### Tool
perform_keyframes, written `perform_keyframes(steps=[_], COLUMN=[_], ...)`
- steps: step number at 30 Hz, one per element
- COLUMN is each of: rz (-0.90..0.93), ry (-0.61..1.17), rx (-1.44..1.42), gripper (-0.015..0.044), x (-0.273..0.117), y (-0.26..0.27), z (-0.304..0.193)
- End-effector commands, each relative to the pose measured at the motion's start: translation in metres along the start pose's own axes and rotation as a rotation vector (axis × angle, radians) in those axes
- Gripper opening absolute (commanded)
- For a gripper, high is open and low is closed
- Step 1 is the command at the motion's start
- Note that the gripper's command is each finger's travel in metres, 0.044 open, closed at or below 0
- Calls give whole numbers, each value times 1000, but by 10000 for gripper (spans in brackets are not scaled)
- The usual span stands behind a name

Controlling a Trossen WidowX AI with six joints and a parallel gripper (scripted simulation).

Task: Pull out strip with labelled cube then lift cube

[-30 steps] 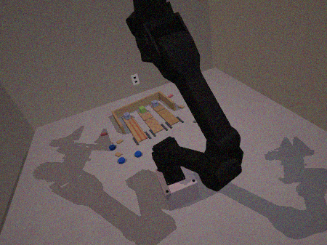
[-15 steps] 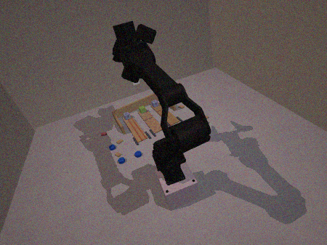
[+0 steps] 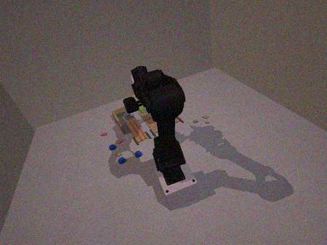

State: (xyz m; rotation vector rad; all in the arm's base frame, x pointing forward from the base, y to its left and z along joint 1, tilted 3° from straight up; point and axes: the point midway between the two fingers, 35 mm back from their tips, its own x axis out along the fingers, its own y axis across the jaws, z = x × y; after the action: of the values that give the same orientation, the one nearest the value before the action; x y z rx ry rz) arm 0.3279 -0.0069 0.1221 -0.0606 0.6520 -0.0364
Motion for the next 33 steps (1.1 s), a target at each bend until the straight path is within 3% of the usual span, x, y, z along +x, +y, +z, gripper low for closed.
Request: perform_keyframes(steps=[1,5,8,20,26,33], rz=[13,13,27,104,128,131], ry=[-12,-12,60,657,901,928], rx=[38,38,27,-115,-155,-156], gripper=[400,400,321,6,0,0], x=[1,1,10,74,93,97], y=[1,1,7,56,77,80], z=[1,1,0,-36,-58,-62])
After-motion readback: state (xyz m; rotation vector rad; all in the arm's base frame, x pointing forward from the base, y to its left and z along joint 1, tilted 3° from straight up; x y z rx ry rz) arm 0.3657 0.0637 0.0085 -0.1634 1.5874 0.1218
